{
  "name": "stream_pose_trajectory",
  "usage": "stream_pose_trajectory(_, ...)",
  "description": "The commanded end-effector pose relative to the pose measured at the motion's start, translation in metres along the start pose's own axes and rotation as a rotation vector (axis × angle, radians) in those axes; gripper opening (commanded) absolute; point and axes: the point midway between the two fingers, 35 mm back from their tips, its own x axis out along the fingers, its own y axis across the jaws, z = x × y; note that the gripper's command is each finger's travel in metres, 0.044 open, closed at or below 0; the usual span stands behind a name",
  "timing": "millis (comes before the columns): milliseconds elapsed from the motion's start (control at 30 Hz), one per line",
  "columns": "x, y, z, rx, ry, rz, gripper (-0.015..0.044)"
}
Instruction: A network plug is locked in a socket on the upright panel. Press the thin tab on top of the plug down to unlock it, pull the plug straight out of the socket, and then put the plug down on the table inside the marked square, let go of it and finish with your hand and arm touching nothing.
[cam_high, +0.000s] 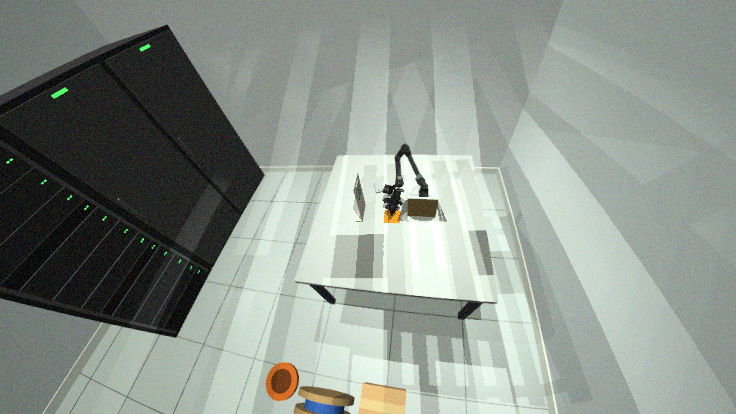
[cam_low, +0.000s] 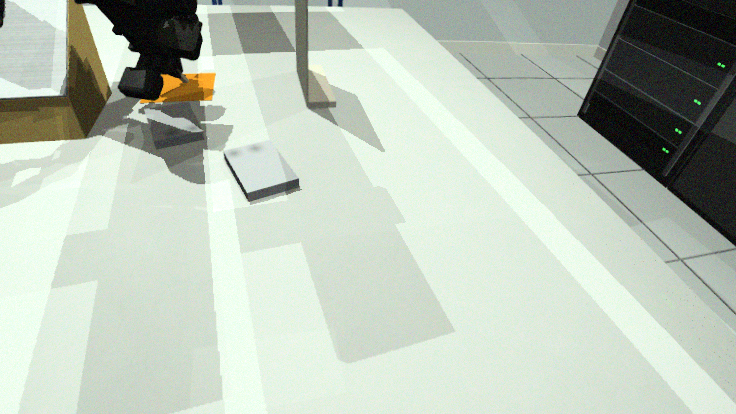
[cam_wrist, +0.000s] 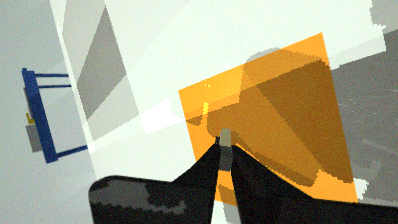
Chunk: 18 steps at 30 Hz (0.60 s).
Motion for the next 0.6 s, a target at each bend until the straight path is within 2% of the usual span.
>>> stream_pose_trajectory(0,0.0016,-0.0010,-0.0005,-0.005,0.001,0.004,0.0000)
stream_pose_trajectory(433,0.0029,-0.0028,-0.0003,-0.001,0.001,0.000,0.0000)
stream_pose_trajectory(567,0.0029,-0.0028,-0.0003,-0.001,0.001,0.000,0.0105)
